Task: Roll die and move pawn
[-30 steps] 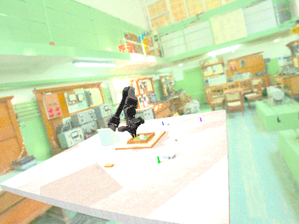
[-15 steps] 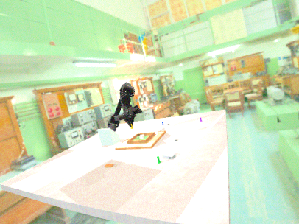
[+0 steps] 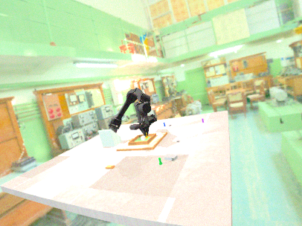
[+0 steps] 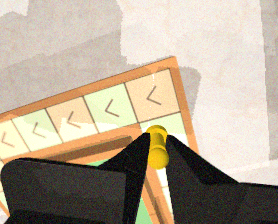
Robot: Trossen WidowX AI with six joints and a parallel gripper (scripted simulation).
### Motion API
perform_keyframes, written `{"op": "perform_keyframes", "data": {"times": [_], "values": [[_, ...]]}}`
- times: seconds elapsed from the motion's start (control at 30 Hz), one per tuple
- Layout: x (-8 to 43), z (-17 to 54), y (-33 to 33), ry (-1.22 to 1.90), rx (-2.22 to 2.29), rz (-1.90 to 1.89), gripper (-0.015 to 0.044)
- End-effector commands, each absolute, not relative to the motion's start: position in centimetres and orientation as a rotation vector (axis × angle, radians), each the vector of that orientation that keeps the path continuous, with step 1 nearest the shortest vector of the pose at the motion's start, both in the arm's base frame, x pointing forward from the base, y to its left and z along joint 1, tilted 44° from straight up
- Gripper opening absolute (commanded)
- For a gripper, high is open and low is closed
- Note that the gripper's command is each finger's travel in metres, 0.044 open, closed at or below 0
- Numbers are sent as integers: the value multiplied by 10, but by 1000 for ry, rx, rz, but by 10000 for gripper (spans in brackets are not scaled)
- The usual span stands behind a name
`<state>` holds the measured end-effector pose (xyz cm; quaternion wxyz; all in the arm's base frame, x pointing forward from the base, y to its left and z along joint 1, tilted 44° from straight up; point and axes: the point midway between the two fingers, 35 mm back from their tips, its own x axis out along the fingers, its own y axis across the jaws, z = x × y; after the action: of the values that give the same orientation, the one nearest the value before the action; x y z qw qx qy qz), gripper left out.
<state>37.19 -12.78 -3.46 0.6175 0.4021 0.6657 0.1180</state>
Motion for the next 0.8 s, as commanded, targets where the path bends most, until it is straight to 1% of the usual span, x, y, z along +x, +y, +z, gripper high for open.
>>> {"op": "perform_keyframes", "data": {"times": [0.0, 0.37, 0.77], "values": [[383, -41, -123, 1528, 936, 269, 0], [386, -66, -100, 1528, 937, 270, 0], [386, -70, -95, 1527, 937, 271, 0]]}}
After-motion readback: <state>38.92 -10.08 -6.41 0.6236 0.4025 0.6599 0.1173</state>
